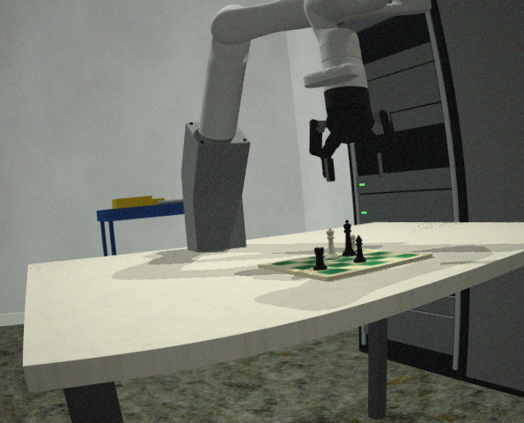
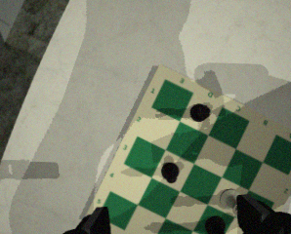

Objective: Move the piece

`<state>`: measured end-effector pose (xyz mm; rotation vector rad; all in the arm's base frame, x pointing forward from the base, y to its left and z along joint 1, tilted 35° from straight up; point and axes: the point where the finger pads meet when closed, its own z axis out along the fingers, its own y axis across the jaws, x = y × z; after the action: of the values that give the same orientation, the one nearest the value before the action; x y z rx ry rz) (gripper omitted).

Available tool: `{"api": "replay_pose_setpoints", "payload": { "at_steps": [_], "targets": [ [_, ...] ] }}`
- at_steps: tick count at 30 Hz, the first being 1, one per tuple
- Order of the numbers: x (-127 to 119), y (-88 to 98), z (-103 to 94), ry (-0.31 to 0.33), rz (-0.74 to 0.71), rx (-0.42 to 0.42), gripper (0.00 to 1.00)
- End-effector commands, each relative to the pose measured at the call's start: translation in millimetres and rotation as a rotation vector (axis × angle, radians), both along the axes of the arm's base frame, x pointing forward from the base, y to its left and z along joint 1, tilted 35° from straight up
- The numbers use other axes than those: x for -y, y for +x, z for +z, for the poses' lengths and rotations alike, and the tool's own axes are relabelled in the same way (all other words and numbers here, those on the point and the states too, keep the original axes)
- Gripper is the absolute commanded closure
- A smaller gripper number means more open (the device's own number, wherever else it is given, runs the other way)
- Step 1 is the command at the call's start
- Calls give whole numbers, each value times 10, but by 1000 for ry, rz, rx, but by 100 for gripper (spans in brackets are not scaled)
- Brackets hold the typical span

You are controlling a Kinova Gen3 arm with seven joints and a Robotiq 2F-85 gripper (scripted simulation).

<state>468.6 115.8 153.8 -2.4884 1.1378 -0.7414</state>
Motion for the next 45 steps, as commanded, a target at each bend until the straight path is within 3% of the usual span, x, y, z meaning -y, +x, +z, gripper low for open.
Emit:
{"api": "replay_pose_setpoints", "payload": {
  "at_steps": [1, 10, 12, 27, 45],
  "targets": [
    [13, 7, -15, -42, 53, 3, 0],
    [11, 28, -46, -203, 285, 19, 0],
    [11, 28, -46, -203, 285, 19, 0],
    [9, 56, -88, -415, 593, 41, 0],
    [8, 72, -114, -543, 778, 54, 0]
  ]
}}
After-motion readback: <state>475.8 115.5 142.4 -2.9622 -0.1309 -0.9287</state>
